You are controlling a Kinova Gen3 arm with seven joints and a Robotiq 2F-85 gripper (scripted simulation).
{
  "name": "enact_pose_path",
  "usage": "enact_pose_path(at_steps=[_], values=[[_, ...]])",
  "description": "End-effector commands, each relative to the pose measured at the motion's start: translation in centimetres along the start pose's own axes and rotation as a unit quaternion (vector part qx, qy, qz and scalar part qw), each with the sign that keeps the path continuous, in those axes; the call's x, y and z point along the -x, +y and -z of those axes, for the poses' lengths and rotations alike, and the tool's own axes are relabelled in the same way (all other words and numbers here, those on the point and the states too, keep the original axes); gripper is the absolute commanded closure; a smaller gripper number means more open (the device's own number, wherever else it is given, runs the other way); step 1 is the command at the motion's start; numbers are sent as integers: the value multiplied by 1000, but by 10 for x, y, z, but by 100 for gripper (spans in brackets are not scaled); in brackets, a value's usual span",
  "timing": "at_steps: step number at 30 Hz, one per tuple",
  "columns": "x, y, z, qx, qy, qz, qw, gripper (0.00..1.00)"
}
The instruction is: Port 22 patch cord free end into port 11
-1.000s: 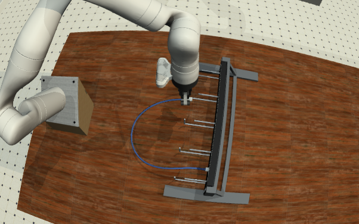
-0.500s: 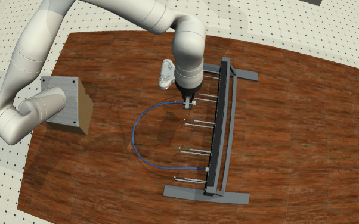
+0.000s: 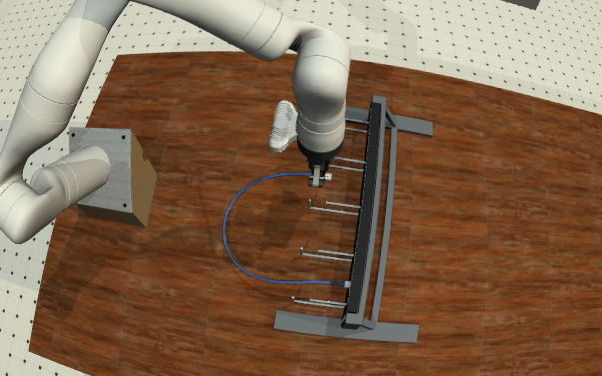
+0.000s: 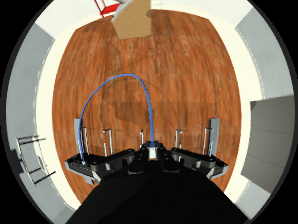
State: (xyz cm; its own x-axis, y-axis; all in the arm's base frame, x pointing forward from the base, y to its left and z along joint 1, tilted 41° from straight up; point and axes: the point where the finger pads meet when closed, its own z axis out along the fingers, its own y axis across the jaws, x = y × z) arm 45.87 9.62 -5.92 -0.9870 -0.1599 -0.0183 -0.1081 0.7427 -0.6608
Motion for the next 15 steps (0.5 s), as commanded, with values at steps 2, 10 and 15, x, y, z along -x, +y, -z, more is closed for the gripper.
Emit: enact_pose_path(at_steps=[2, 10, 15], values=[[2, -1, 1, 0, -1, -4, 1000, 100], [3, -2, 1, 0, -1, -8, 1000, 100], [3, -2, 1, 0, -1, -10, 1000, 100]])
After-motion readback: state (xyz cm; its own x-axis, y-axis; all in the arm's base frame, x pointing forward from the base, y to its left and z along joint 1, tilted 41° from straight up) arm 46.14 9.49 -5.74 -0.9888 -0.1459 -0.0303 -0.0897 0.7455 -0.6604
